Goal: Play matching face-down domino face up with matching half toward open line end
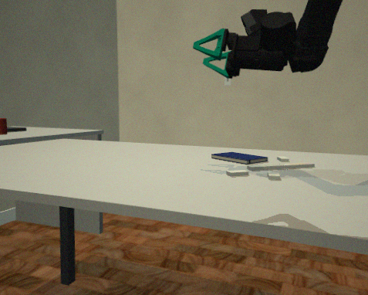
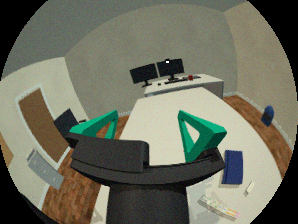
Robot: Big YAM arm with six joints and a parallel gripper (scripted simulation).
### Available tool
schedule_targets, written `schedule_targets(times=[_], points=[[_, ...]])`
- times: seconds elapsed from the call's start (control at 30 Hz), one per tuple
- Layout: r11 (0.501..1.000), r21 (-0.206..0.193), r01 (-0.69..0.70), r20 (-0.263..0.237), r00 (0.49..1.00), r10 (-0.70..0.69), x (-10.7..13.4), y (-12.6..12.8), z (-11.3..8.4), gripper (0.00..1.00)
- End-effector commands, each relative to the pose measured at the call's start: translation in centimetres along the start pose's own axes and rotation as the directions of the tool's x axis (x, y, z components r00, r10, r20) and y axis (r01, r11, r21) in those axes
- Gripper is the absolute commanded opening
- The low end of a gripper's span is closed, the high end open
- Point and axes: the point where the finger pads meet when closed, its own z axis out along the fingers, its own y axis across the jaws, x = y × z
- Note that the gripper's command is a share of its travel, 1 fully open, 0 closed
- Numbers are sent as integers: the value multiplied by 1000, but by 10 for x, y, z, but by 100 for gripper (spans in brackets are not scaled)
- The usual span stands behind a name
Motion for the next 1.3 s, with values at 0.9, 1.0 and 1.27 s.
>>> schedule_targets(times=[0.9, 1.0, 1.27], points=[[990, 30, 138, -25, 990, -137, -5, 2, 25, 100], [990, 30, 138, -25, 990, -137, -5, 2, 25, 100], [981, 45, 190, -53, 981, -188, -1, 1, 33, 100]])
